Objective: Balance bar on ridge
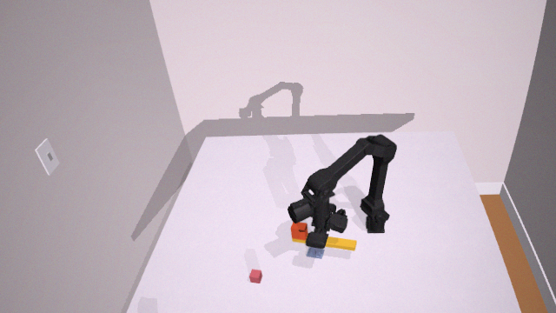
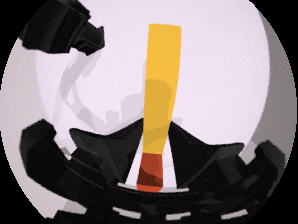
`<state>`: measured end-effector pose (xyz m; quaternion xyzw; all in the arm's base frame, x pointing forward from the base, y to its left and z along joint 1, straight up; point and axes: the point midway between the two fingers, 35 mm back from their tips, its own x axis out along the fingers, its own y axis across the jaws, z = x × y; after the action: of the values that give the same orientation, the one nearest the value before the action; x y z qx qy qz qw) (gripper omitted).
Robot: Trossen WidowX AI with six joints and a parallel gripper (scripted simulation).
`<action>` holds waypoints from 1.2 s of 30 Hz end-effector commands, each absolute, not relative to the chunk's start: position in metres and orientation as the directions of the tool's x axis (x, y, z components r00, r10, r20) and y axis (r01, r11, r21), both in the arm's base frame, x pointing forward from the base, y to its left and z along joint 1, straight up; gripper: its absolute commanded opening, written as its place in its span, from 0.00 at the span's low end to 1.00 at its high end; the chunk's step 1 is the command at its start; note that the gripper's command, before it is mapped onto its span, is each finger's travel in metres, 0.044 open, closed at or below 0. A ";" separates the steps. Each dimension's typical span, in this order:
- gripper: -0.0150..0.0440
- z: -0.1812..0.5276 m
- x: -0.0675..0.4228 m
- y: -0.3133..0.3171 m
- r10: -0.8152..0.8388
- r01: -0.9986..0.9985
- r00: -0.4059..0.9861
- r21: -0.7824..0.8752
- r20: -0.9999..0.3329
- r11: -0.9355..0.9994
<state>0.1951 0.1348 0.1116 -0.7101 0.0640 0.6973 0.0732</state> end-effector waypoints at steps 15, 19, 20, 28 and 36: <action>0.54 0.112 0.195 0.135 0.011 -0.193 0.019 -0.015 -1.000 -0.981; 0.54 0.112 0.195 0.135 0.011 -0.193 0.019 -0.015 -1.000 -0.981; 0.54 0.112 0.195 0.135 0.011 -0.193 0.019 -0.015 -1.000 -0.981; 0.54 0.112 0.195 0.135 0.011 -0.193 0.019 -0.015 -1.000 -0.981; 0.54 0.112 0.195 0.135 0.011 -0.193 0.019 -0.015 -1.000 -0.981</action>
<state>0.1951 0.1348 0.1116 -0.7101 0.0640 0.6973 0.0732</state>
